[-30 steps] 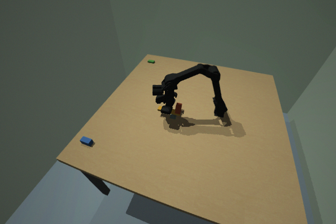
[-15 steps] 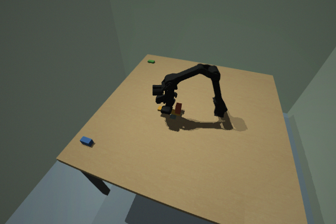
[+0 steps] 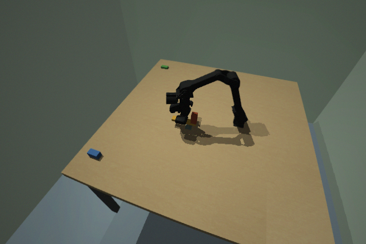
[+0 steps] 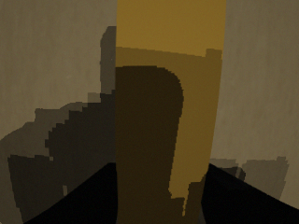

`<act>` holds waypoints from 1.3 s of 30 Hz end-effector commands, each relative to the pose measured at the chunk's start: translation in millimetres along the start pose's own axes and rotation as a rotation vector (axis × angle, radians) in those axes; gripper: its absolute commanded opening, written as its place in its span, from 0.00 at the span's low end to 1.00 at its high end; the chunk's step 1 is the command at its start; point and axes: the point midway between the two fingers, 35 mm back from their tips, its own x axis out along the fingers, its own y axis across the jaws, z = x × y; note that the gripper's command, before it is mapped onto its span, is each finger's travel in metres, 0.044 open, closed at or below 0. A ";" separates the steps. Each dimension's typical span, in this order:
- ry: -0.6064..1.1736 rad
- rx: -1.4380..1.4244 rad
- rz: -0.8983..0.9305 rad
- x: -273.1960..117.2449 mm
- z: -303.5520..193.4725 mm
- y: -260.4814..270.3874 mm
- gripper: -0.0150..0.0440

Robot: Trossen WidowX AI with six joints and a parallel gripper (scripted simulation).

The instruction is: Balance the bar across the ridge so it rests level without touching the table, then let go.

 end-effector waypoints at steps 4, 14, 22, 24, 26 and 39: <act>0.001 -0.001 -0.002 3.4 0.4 -0.3 0.25; 0.001 -0.001 -0.002 1.6 0.5 -0.3 0.25; 0.001 -0.001 -0.002 0.7 0.9 -0.2 0.25; 0.001 -0.001 -0.002 0.7 0.9 -0.2 0.25; 0.001 -0.001 -0.002 0.7 0.9 -0.2 0.25; 0.001 -0.001 -0.002 0.5 1.1 -0.2 0.25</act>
